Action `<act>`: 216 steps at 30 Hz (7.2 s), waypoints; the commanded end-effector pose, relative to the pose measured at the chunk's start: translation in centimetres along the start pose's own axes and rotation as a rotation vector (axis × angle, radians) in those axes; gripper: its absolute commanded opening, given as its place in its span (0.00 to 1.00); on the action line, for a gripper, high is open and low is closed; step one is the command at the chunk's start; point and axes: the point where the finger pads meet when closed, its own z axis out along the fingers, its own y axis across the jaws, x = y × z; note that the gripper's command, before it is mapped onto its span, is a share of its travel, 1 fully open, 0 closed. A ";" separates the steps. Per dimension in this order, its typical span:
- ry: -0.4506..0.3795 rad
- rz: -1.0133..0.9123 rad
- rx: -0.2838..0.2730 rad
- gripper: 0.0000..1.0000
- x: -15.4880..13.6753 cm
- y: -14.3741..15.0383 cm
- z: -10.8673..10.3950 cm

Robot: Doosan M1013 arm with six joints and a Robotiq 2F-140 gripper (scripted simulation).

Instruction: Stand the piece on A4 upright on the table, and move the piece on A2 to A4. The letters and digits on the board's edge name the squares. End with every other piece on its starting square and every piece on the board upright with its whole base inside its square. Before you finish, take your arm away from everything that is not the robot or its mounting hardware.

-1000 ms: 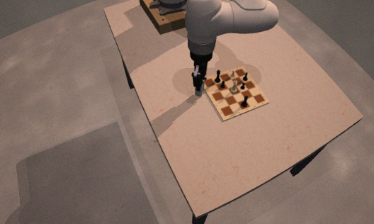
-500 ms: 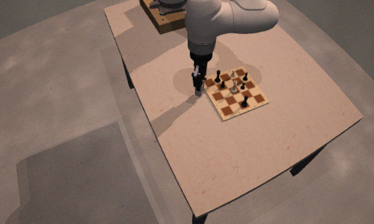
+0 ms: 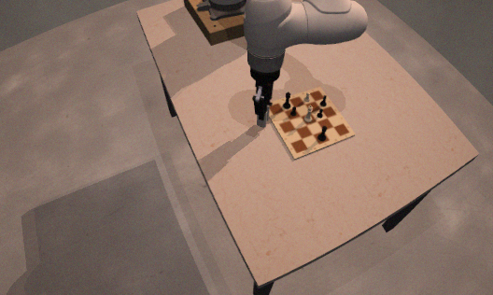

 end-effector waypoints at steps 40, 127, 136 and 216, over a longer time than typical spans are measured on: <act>0.000 0.000 0.000 0.00 0.0 0.0 0.4; 0.000 0.000 0.000 1.00 0.0 0.0 -8.6; 0.000 -0.002 0.000 1.00 0.0 0.0 -8.6; 0.000 -1.505 0.000 0.22 -15.9 14.8 -7.7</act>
